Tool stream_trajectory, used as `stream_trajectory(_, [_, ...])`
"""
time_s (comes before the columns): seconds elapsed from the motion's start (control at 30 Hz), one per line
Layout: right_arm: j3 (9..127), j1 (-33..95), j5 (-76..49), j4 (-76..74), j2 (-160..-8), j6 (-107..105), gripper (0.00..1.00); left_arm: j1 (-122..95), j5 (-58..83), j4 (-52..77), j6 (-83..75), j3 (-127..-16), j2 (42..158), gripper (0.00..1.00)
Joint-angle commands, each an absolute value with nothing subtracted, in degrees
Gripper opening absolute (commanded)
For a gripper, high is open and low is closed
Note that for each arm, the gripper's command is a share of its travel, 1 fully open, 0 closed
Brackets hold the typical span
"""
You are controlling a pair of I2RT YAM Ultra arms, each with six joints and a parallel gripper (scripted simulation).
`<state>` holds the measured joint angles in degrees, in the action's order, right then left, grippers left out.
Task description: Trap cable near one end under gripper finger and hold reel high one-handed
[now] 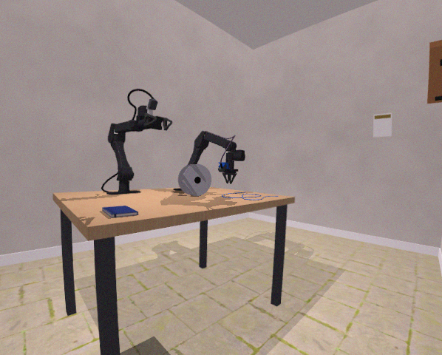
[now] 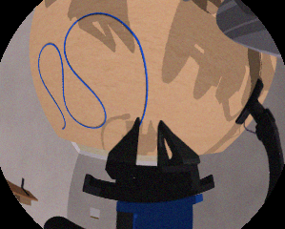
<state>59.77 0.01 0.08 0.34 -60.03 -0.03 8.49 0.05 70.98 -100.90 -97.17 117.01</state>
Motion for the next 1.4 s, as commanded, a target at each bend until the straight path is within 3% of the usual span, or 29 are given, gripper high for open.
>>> stream_trajectory(0.0, [59.5, -0.1, -0.3, -0.2, -60.5, 0.1, 1.00, 8.2, -0.2, 69.4, -101.3, -95.2, 116.2, 0.30])
stream_trajectory(0.73, [59.5, -0.1, -0.3, -0.2, -60.5, 0.1, 1.00, 8.2, -0.2, 58.5, -101.1, -88.6, 120.4, 0.30])
stream_trajectory(1.37, [59.5, -0.1, -0.3, -0.2, -60.5, 0.1, 1.00, 8.2, -0.2, 58.9, -101.1, -88.4, 118.8, 0.30])
